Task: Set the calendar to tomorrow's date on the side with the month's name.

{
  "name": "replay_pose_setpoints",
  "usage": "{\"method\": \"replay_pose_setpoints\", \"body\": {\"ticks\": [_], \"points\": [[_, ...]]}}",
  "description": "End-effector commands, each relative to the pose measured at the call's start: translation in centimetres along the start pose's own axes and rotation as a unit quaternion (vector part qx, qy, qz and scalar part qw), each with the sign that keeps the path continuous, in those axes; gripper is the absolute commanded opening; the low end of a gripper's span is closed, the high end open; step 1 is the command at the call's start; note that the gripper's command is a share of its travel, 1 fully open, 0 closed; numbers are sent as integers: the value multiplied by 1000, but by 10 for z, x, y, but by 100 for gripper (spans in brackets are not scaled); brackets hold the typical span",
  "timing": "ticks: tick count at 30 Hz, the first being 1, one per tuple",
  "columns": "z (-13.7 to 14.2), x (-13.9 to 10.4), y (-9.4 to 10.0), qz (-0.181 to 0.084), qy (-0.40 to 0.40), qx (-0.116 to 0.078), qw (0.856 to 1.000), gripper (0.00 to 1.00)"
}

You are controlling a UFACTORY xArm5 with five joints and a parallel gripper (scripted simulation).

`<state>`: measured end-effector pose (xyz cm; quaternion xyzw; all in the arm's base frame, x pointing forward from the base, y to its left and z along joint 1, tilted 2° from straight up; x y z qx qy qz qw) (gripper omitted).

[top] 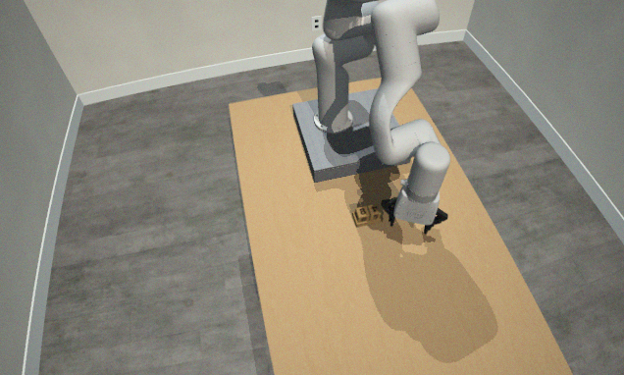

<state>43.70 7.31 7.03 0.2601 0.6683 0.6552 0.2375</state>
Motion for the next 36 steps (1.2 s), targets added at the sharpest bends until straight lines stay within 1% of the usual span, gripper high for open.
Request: {"method": "replay_pose_setpoints", "body": {"ticks": [1,23,36], "points": [[1,-1,1,-1,0,-1,1000,100],[1,-1,1,-1,0,-1,1000,100],[1,0,9,-1,0,-1,1000,100]]}}
Point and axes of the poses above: the point where the finger pads meet when closed, its own y axis back along the fingers, its own z axis across the jaws, x = y × z, the point moved 8 cm from there along y, back along the fingers, and after that the axes turned 9 degrees about -y, right-handed, at the moved point
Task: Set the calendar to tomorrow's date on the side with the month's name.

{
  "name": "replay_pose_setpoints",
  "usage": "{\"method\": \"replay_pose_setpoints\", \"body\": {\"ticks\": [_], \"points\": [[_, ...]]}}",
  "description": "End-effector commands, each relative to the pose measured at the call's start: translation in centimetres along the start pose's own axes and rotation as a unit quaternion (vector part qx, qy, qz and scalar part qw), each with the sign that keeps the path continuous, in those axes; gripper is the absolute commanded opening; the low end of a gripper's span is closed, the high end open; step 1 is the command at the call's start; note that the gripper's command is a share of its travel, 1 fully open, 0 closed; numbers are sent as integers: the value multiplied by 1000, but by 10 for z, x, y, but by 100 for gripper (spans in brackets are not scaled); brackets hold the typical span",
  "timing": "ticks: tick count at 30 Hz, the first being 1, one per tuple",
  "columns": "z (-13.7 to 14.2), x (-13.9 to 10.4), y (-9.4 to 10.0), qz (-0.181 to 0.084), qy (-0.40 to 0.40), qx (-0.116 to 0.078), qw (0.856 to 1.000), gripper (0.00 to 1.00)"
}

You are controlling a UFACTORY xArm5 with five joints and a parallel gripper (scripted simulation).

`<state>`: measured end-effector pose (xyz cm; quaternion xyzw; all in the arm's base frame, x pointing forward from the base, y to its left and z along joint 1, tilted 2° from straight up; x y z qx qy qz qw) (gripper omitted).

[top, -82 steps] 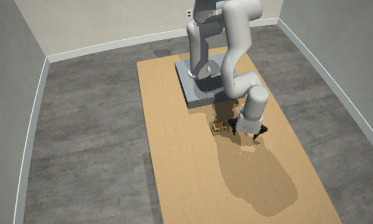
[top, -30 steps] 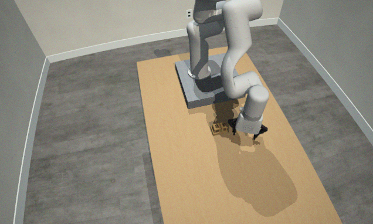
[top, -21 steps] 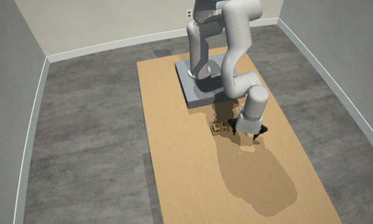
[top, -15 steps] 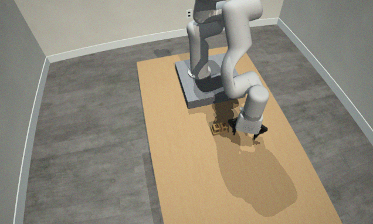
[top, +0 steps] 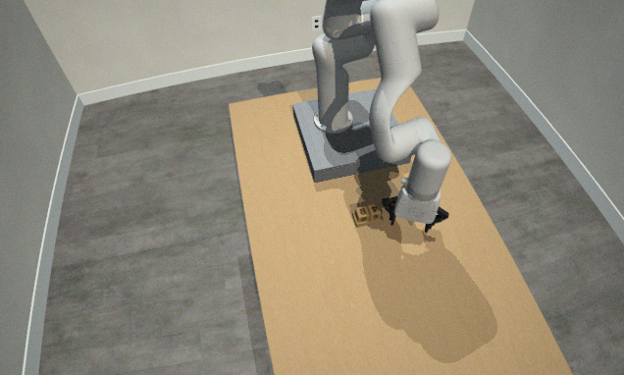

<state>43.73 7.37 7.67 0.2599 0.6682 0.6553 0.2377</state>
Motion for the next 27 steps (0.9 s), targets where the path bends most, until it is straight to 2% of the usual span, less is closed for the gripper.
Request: {"method": "replay_pose_setpoints", "body": {"ticks": [1,5,11,15,21,27], "points": [[1,-1,2,-1,0,-1,1000,100],[0,-1,2,-1,-13,-1,1000,100],[-5,-5,3,-1,-122,-2,993,100],[-18,-16,4,0,-131,-2,991,100],[-19,-17,4,0,-143,-2,990,100],[-24,-21,4,0,-250,-2,968,100]]}}
Point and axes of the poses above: the point where the finger pads meet when closed, its own y axis back along the fingers, its own z axis across the jaws, x = y × z, the point moved 8 cm from there along y, back along the fingers, and after that the axes turned 9 degrees about -y, right-handed, at the moved point
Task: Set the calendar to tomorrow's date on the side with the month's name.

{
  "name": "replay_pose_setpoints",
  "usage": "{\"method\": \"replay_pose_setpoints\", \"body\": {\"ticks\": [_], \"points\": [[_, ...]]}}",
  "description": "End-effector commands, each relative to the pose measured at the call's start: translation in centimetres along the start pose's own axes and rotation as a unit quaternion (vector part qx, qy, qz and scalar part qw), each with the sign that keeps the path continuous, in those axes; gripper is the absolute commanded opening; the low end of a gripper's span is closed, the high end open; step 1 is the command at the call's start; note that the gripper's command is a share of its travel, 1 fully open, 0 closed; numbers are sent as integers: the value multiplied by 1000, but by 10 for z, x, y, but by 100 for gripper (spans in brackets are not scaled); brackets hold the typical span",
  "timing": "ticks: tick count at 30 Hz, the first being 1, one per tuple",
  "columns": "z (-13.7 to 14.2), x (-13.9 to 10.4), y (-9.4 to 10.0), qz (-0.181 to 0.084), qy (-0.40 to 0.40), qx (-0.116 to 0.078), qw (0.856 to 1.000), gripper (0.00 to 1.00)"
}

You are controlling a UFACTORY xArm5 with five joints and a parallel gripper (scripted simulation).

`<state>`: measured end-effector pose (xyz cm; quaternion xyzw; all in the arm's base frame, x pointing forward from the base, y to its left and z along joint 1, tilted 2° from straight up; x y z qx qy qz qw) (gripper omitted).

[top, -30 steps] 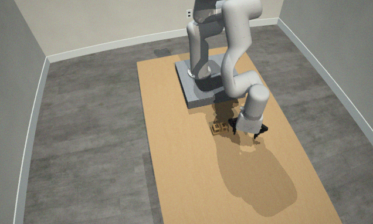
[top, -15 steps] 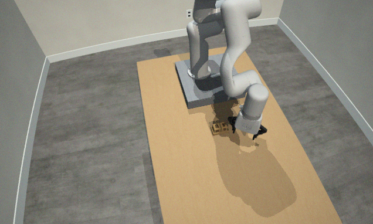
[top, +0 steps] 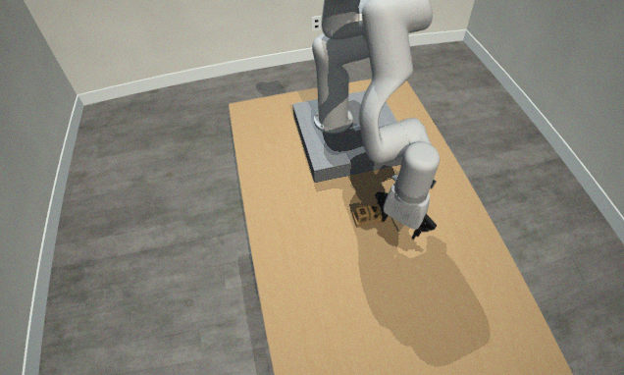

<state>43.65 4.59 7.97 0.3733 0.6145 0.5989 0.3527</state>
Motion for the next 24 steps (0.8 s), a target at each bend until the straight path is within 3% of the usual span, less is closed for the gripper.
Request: {"method": "replay_pose_setpoints", "body": {"ticks": [1,4,9,16,24], "points": [[-2,-5,2,0,-77,-2,997,100],[-10,-19,3,0,-82,-2,997,100],[-10,-20,3,0,-86,-2,996,100],[-14,-26,3,1,-203,-3,979,100],[-23,-42,4,1,-216,-3,976,100]]}}
Point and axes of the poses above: the point where the finger pads meet when closed, its own y axis back along the fingers, its own z axis across the jaws, x = y × z, the point moved 8 cm from there along y, back along the fingers, and after that the axes turned 9 degrees about -y, right-handed, at the moved point
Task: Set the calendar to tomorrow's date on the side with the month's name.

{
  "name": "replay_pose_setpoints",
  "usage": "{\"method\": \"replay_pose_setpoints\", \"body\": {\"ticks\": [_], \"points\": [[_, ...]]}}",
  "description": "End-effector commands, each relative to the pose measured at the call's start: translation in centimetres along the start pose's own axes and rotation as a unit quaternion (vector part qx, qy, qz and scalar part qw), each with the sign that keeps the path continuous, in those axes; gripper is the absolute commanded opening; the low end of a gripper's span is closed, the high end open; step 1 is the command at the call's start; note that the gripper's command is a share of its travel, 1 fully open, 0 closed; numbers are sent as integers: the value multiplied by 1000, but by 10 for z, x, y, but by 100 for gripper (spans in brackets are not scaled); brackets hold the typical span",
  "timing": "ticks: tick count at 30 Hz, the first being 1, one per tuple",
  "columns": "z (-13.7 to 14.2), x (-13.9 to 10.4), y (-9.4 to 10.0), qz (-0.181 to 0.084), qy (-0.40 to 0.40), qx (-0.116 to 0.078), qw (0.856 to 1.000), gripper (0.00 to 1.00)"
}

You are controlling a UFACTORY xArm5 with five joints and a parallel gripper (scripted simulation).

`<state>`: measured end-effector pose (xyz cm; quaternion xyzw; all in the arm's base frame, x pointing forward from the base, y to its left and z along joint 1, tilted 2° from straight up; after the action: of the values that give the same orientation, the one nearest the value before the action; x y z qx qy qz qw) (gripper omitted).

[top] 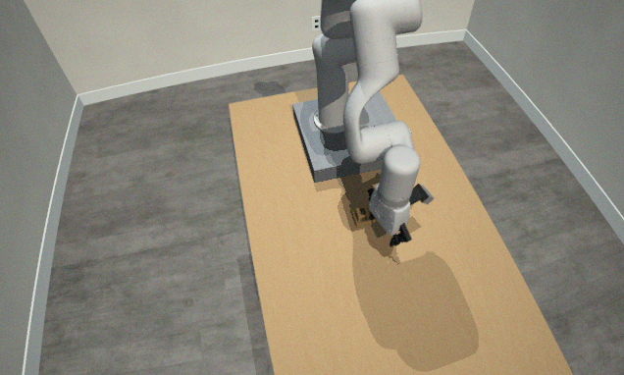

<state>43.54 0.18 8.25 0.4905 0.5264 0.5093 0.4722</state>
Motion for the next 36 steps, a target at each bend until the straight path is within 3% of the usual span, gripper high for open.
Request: {"method": "replay_pose_setpoints", "body": {"ticks": [1,8,12,18,24,28,36], "points": [[1,-4,1,0,-8,-2,1000,100],[0,-11,2,1,-126,-2,992,100],[-2,-28,3,1,-134,-2,991,100],[-2,-29,3,1,-147,-2,989,100],[-2,-36,3,2,-255,-2,967,100],[-4,-53,5,2,-262,-2,965,100],[-4,-56,5,3,-305,-2,952,100]]}}
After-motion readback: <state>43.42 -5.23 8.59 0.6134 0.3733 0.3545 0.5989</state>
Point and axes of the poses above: the point where the finger pads meet when closed, its own y axis back along the fingers, its own z axis across the jaws, x = y × z, the point moved 8 cm from there along y, back along the fingers, and after that the axes turned 9 degrees about -y, right-handed, at the moved point
